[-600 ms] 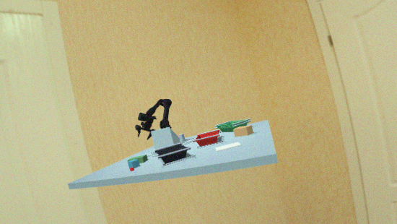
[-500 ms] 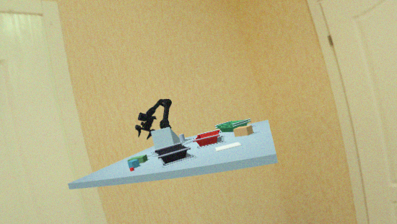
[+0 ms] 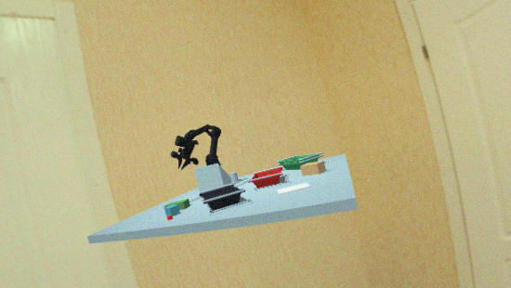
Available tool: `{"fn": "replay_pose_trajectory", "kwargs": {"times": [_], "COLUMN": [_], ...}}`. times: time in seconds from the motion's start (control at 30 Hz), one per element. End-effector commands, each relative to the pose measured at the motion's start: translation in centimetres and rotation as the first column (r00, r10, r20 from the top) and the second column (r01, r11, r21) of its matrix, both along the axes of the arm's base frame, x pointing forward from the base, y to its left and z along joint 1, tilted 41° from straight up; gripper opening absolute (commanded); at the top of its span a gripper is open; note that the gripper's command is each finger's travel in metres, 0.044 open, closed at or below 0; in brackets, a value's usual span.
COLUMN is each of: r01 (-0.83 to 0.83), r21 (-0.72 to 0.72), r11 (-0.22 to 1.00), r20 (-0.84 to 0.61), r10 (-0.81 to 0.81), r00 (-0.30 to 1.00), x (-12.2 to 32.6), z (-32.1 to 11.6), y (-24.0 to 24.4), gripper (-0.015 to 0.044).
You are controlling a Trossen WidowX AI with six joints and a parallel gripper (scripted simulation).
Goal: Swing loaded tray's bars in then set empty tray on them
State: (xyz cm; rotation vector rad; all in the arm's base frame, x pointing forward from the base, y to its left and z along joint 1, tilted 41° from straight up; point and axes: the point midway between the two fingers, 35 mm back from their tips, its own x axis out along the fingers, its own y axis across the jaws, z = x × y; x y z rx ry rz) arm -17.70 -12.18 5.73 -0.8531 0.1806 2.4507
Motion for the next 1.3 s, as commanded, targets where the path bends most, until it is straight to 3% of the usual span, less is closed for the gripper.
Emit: {"fn": "replay_pose_trajectory", "kwargs": {"times": [0.0, 0.13, 0.3, 0.6, 0.77, 0.97, 1.1, 1.27], "r01": [-0.053, -0.302, -0.597, -0.939, -0.964, -0.831, -0.677, -0.508], "r21": [0.059, 0.063, 0.024, -0.149, -0.264, -0.421, -0.523, -0.607], "r11": [0.997, 0.951, 0.802, 0.311, -0.040, -0.363, -0.518, -0.612], "r20": [0.099, 0.274, 0.462, 0.681, 0.721, 0.712, 0.672, 0.619], "r10": [0.047, 0.274, 0.521, 0.721, 0.656, 0.436, 0.237, 0.037], "r00": [0.994, 0.922, 0.718, 0.131, -0.224, -0.551, -0.701, -0.784], "x": [1.1, 4.4, 10.0, 22.4, 29.6, 37.2, 41.7, 44.8], "z": [-0.9, -1.6, -2.2, -2.4, -1.7, -1.1, -0.7, -0.1], "y": [0.2, -3.9, -8.0, -11.1, -10.2, -6.7, -2.9, 0.7], "gripper": [0.0082, 0.0082, 0.0082, 0.0082, 0.0082, 0.0082, 0.0082, 0.0082]}}
